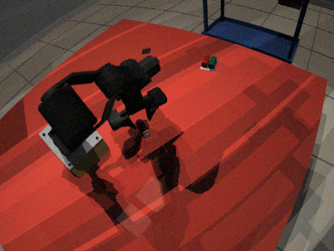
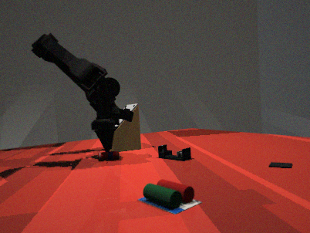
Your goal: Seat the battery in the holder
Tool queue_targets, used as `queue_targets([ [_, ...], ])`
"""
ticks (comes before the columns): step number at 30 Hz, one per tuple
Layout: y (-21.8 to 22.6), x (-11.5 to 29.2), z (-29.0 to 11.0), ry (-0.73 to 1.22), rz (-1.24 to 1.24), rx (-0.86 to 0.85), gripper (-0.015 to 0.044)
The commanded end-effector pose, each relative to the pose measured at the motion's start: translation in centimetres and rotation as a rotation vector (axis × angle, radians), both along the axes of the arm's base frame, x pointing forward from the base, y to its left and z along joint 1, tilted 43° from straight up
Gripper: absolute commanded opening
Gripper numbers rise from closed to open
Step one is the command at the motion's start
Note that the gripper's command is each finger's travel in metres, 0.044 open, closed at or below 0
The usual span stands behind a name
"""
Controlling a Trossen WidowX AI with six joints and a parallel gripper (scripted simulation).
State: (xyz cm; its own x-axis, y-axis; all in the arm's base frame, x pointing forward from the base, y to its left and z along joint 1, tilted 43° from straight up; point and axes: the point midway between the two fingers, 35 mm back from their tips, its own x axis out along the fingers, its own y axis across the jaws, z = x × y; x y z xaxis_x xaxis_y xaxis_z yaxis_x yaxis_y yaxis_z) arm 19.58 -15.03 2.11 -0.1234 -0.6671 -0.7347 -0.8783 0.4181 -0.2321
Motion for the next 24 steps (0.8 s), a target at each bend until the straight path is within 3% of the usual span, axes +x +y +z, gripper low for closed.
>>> queue_targets([
  [1,-0.4,-0.3,-0.5,0.012,0.001,-0.001,0.0249],
  [16,-1.8,-0.8,-1.9,0.013,0.001,-0.005,0.0249],
  [20,-1.8,-0.8,-1.9,0.013,0.001,-0.005,0.0144],
  [24,-1.8,-0.8,-1.9,0.013,0.001,-0.005,0.0117],
])
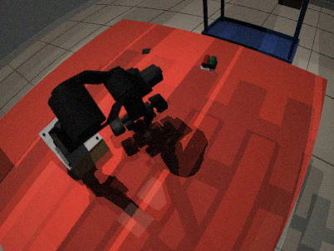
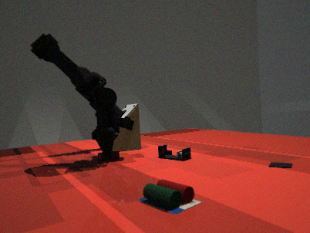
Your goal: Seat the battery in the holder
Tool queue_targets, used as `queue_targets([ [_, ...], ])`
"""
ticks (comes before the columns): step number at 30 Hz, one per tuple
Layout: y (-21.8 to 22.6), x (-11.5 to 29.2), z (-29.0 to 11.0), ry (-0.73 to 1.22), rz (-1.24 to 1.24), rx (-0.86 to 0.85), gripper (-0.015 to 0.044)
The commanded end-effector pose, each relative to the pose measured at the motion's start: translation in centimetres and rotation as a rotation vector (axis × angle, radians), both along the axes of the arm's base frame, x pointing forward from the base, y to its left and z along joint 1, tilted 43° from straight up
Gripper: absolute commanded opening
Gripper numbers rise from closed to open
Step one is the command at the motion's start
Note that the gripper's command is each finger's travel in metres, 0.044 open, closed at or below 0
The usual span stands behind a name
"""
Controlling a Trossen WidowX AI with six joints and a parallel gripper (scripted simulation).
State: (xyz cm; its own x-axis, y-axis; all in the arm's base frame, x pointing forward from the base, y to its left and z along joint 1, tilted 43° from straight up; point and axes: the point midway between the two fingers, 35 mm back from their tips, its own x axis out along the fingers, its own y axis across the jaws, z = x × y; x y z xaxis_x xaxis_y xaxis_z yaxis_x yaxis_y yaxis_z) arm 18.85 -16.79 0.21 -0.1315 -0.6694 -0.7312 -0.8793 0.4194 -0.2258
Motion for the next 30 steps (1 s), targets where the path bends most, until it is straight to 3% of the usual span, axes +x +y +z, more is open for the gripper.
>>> queue_targets([
  [1,0.0,0.0,0.0,0.004,0.003,-0.001,0.0110],
  [5,0.0,0.0,0.0,0.004,0.003,-0.001,0.0086],
  [18,3.4,0.9,3.6,-0.003,0.001,0.002,0.0086],
  [30,6.6,7.2,1.6,-0.189,-0.151,0.006,0.0086],
])
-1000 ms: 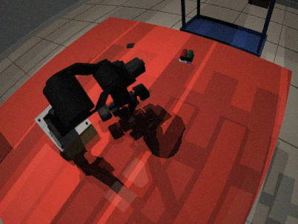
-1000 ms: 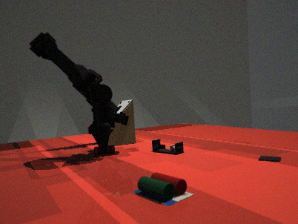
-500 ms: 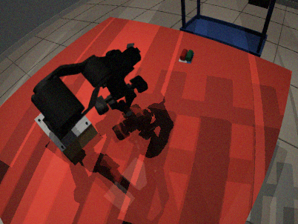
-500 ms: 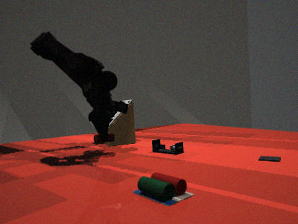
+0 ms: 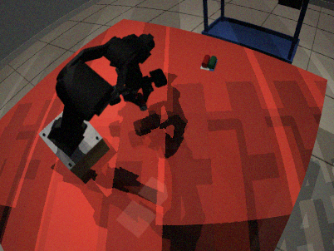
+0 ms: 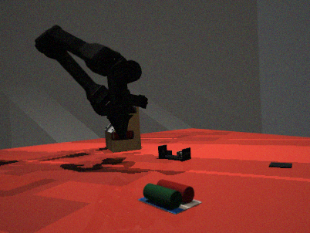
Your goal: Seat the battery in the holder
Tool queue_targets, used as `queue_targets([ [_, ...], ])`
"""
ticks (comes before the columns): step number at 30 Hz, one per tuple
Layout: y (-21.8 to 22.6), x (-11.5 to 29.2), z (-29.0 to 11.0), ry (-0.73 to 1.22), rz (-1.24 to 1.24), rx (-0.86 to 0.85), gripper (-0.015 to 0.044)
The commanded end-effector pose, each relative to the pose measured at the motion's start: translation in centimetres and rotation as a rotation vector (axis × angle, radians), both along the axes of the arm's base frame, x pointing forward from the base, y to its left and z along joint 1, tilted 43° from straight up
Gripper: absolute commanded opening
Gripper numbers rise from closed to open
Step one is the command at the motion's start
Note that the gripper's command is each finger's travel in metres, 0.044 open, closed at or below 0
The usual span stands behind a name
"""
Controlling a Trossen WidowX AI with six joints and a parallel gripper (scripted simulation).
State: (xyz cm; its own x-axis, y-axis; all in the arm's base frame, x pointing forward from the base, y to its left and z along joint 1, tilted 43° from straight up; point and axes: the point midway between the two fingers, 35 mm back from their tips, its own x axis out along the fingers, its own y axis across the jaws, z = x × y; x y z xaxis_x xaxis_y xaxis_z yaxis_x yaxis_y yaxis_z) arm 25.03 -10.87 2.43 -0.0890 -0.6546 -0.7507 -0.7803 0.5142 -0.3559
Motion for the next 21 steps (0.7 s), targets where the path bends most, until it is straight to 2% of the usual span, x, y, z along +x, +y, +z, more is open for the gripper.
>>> queue_targets([
  [1,1.1,1.5,-0.9,-0.049,-0.056,0.004,0.0086],
  [21,8.8,8.4,-7.5,-0.382,-0.478,-0.073,0.0086],
])
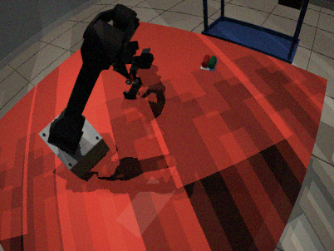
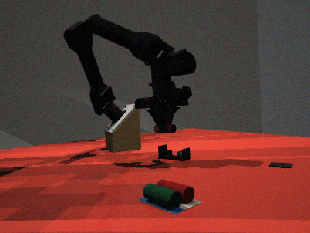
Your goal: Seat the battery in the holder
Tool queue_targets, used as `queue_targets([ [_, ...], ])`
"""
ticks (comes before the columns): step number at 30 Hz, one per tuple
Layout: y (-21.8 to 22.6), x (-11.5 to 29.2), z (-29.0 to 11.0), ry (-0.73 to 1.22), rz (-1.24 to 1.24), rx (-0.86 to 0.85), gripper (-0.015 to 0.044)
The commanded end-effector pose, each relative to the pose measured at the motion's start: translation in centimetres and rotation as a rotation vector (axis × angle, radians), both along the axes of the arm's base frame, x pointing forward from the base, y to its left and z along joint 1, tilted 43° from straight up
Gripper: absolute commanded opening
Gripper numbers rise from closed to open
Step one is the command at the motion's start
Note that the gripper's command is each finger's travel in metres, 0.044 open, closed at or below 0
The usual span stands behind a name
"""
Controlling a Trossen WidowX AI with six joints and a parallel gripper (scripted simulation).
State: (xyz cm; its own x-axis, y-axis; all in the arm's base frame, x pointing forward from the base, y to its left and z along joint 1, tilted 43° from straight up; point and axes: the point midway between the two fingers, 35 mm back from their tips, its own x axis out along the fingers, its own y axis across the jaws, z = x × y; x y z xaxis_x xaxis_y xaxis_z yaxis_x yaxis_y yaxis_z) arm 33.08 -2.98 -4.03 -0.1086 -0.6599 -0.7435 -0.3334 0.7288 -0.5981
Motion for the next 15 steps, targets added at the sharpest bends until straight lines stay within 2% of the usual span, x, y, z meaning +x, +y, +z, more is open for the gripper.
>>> queue_targets([
  [1,1.3,0.5,-1.4,-0.043,-0.066,-0.011,0.0086],
  [8,1.5,0.6,-1.6,-0.058,-0.086,-0.020,0.0086],
  [15,0.3,0.1,-2.7,0.020,-0.147,-0.051,0.0086],
])
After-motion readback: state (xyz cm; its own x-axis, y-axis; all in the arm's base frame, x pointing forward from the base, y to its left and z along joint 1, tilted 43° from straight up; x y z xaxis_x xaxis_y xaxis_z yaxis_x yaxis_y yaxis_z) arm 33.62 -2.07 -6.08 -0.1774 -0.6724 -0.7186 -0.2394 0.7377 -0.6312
